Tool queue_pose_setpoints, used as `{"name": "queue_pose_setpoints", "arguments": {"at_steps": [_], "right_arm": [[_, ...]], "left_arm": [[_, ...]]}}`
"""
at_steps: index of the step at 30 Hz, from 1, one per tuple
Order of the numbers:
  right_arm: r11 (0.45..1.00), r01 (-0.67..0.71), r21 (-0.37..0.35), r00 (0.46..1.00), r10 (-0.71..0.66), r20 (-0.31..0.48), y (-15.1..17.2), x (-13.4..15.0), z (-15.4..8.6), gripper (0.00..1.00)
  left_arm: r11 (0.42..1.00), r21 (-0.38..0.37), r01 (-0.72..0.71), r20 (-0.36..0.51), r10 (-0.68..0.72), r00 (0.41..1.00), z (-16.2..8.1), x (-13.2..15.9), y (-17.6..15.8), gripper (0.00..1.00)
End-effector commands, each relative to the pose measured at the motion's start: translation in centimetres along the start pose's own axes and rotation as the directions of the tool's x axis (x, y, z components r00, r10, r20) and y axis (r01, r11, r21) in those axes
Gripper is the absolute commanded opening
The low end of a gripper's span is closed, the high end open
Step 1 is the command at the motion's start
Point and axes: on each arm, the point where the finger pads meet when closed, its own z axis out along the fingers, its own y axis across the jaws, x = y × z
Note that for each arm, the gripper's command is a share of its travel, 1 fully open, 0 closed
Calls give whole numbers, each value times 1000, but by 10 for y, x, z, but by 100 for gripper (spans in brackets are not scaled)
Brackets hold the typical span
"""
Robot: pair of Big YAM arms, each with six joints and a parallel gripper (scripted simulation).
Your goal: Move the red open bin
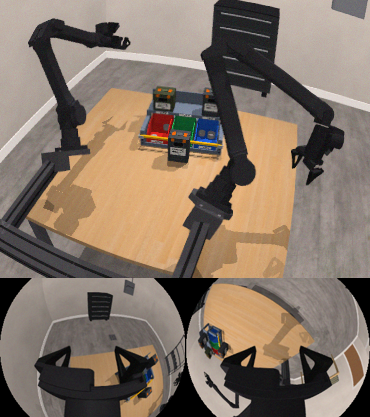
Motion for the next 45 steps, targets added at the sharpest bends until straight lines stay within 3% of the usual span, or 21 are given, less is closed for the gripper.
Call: {"name": "queue_pose_setpoints", "arguments": {"at_steps": [1,19,45], "right_arm": [[1000,10,12,1000,-10,21,-1,-9,-8,100],[1000,10,12,1000,-10,21,-1,-9,-8,100],[1000,10,12,1000,-10,21,-1,-9,-8,100]], "left_arm": [[990,-38,139,65,-136,989,-11,-55,24,100],[935,-90,344,133,-331,934,-38,-98,50,100],[929,-107,355,138,-340,930,-41,-99,57,100]]}}
